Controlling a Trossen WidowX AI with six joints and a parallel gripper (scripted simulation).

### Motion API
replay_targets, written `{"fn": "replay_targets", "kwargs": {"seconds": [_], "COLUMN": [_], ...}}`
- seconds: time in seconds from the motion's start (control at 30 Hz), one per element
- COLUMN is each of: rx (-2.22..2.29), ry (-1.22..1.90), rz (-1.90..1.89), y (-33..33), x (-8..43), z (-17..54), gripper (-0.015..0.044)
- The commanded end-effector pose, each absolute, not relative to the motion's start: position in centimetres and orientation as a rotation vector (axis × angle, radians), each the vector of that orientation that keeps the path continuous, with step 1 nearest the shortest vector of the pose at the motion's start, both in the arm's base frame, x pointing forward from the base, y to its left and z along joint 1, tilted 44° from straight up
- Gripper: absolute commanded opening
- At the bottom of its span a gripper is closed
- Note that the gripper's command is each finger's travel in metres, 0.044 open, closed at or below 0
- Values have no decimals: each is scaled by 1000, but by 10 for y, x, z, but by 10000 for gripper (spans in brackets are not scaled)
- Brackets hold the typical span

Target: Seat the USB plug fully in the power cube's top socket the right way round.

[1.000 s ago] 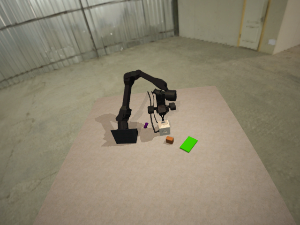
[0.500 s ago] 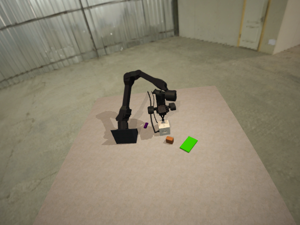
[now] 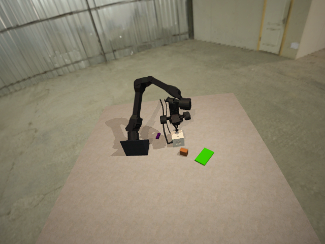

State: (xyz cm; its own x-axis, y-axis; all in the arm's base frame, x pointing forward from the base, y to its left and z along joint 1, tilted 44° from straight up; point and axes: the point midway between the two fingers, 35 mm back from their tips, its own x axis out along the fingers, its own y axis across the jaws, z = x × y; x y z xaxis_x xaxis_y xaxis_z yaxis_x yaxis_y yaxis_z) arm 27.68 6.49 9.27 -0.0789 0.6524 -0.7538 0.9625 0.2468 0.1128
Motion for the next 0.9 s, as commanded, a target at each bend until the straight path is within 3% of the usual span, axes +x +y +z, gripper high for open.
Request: {"fn": "replay_targets", "kwargs": {"seconds": [0.0, 0.87], "rx": [1480, 1480], "ry": [1806, 1806], "rz": [-561, -560], "y": [65, 67], "x": [277, 277], "z": [92, 90], "gripper": [0, 0]}}
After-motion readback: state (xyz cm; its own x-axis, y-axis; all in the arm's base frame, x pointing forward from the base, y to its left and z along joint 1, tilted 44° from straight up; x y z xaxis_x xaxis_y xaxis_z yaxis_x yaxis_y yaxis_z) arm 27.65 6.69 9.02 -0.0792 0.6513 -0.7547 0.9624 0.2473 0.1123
